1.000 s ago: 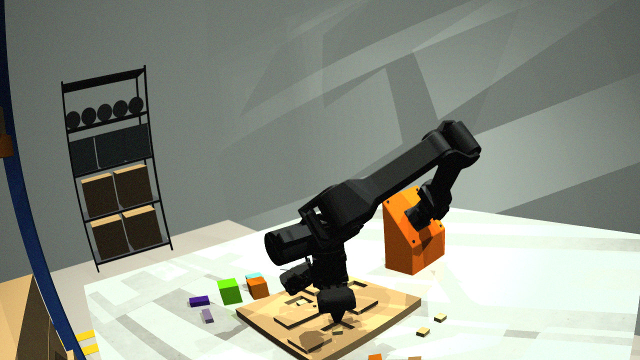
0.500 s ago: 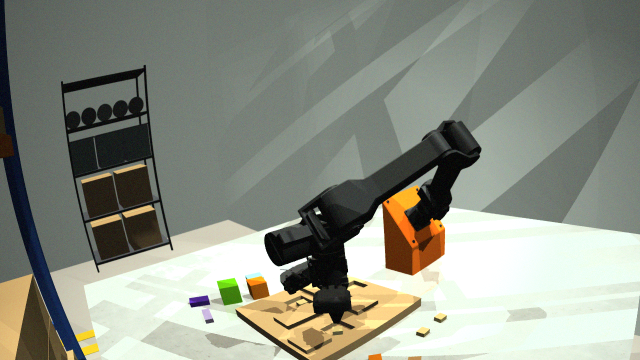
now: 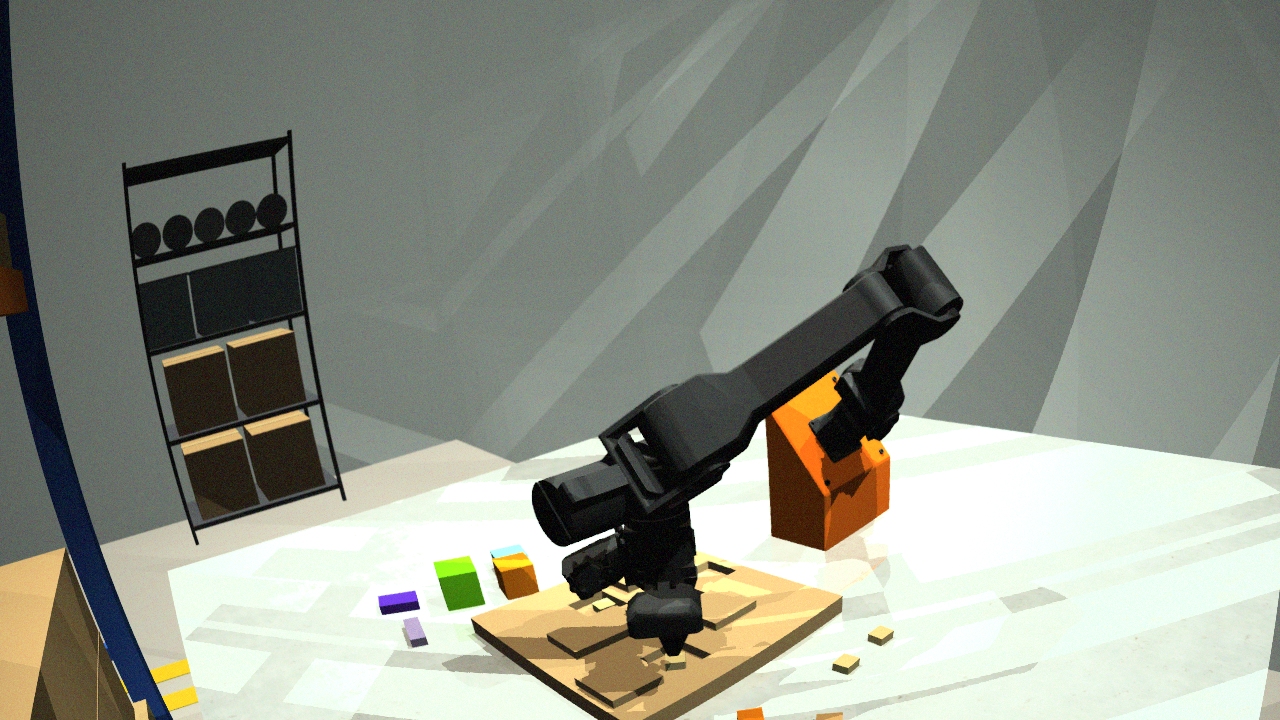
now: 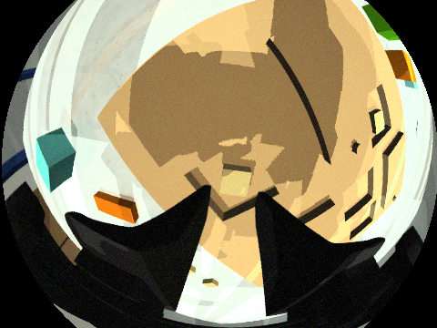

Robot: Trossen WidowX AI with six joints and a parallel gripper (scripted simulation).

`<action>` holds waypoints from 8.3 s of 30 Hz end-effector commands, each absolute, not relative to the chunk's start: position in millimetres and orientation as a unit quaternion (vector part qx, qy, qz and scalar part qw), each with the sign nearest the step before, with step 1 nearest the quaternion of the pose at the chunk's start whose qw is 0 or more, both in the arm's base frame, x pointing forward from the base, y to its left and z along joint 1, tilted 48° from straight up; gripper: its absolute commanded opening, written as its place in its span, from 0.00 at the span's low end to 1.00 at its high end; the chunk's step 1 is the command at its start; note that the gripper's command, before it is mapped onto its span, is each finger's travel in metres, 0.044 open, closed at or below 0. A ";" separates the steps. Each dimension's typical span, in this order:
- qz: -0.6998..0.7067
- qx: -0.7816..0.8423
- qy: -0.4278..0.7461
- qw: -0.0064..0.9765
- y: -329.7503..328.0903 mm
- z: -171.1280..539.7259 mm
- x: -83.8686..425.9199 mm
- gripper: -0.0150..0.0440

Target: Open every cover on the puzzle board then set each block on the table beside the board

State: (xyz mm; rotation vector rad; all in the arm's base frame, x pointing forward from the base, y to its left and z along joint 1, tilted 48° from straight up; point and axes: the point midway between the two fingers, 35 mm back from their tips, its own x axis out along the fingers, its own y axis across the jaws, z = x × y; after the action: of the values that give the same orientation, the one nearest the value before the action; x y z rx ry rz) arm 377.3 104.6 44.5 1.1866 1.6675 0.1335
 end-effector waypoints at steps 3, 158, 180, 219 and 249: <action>0.055 0.497 0.695 0.516 108.9 40.5 377.0 0.50; 0.032 0.487 0.696 0.528 -122.8 -79.0 329.5 0.39; 0.046 0.491 0.696 0.522 -160.9 -136.3 281.0 0.39; 0.046 0.491 0.696 0.522 -117.7 -179.2 286.4 0.39; 0.049 0.492 0.696 0.521 -80.7 -209.0 283.8 0.39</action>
State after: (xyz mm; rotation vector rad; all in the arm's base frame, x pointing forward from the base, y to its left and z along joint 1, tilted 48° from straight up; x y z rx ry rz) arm 284.4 -84.1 -206.9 1.1715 1.6680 0.1189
